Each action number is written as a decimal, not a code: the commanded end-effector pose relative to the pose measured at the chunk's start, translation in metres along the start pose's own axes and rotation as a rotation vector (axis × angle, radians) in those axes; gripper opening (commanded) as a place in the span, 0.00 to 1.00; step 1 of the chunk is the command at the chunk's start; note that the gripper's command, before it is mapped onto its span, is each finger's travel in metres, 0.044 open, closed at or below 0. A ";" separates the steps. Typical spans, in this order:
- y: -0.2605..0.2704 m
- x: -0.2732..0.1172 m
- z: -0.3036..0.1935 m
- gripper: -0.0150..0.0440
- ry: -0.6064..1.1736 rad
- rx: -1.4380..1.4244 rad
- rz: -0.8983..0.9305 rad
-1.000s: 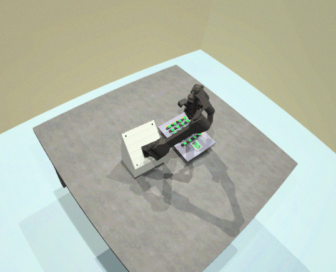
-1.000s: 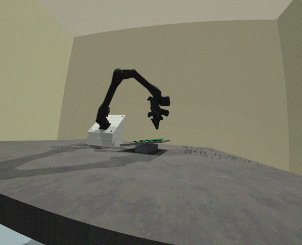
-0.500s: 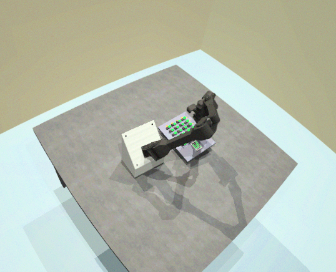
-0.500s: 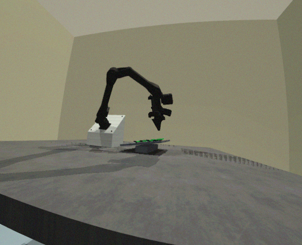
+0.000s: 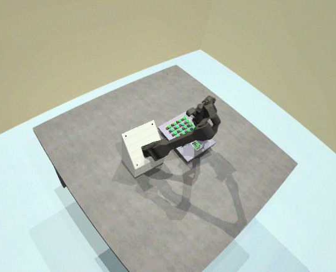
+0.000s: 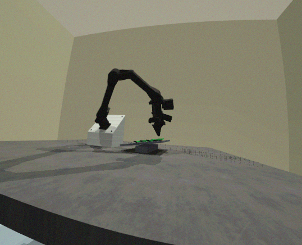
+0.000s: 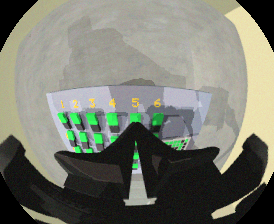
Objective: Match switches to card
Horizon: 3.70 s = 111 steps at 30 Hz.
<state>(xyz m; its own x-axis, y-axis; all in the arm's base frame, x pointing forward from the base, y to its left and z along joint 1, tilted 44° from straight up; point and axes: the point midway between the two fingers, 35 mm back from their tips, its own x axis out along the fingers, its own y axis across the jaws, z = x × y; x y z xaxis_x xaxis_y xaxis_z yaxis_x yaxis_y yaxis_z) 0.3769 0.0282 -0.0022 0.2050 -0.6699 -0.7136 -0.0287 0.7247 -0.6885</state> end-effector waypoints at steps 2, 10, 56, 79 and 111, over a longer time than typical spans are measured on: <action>0.000 0.009 -0.002 0.25 0.006 -0.005 -0.006; 0.000 0.013 -0.001 0.25 0.006 -0.005 -0.006; 0.000 0.017 -0.001 0.25 0.006 -0.005 -0.007; 0.001 -0.042 -0.003 0.25 -0.018 -0.006 -0.003; 0.062 -0.001 -0.063 0.25 -0.044 -0.007 -0.002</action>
<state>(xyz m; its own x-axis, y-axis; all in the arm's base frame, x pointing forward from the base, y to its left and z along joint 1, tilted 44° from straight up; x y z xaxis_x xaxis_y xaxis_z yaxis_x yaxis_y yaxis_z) 0.3115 0.0695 -0.0482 0.2460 -0.6590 -0.7108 -0.0350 0.7268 -0.6860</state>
